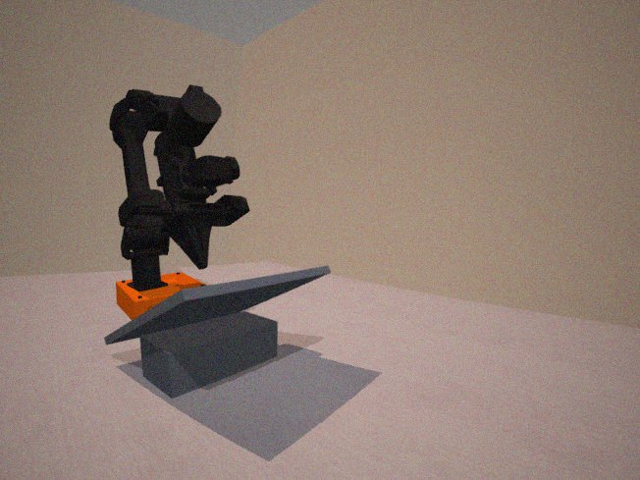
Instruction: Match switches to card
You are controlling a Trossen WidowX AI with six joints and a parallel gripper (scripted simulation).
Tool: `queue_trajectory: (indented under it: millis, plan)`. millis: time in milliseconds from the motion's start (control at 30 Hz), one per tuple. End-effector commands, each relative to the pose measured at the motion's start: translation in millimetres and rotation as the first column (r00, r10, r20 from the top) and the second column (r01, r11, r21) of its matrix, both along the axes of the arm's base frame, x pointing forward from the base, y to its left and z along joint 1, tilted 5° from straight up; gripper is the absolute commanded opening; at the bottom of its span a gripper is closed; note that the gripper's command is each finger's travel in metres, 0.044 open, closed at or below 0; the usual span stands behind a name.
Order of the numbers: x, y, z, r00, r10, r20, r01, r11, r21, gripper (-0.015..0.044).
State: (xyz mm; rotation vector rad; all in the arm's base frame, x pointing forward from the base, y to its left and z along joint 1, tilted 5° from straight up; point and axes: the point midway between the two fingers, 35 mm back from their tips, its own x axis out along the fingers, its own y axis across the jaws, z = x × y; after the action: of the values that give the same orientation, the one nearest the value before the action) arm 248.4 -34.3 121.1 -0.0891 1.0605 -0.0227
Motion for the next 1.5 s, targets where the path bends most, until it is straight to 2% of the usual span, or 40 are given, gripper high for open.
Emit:
queue_trajectory:
  millis: [0,833,1467]
  plan:
    - [2.5,-0.1,-11.8,1.000,-0.006,-0.019,0.006,1.000,0.001,0.0000]
    - [14.3,-1.5,-32.4,1.000,-0.006,-0.018,0.006,1.000,0.001,0.0000]
    - [14.5,-1.6,-32.6,1.000,-0.006,-0.018,0.006,1.000,0.001,0.0000]
